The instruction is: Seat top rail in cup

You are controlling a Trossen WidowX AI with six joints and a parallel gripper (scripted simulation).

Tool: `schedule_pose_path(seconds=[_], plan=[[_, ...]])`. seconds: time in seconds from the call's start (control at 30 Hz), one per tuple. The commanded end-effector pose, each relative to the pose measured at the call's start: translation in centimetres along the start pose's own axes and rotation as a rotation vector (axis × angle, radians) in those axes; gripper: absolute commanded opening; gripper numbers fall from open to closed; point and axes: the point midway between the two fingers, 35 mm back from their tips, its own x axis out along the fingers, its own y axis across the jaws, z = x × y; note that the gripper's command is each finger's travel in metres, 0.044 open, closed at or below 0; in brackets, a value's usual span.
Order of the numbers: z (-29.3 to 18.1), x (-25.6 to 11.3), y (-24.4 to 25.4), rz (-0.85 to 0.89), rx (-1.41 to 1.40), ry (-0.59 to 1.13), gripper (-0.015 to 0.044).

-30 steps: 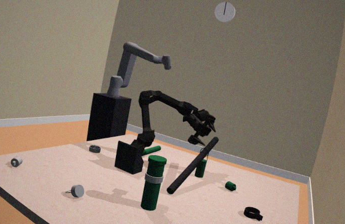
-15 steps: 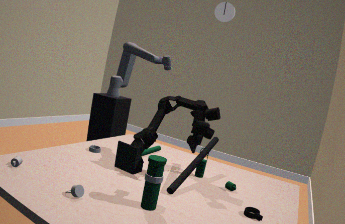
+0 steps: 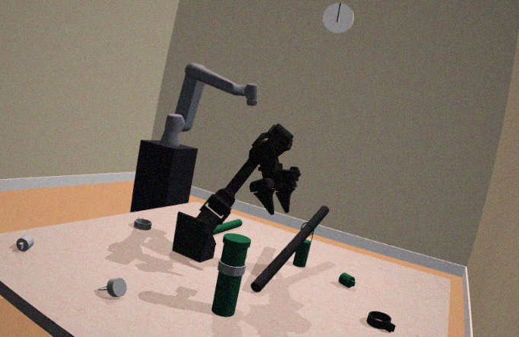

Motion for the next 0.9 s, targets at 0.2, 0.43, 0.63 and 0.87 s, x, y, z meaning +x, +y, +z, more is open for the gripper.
schedule_pose_path(seconds=[0.2, 0.43, 0.63, 0.87], plan=[[0.5, -0.4, -1.7, 0.043, -0.162, -0.03, 0.044], [0.2, -0.5, -6.8, 0.069, -0.674, -0.042, 0.044], [-0.8, -0.2, -11.2, 0.094, -1.125, -0.078, 0.044], [-2.9, 0.5, -16.0, 0.112, -1.631, -0.162, 0.044]])
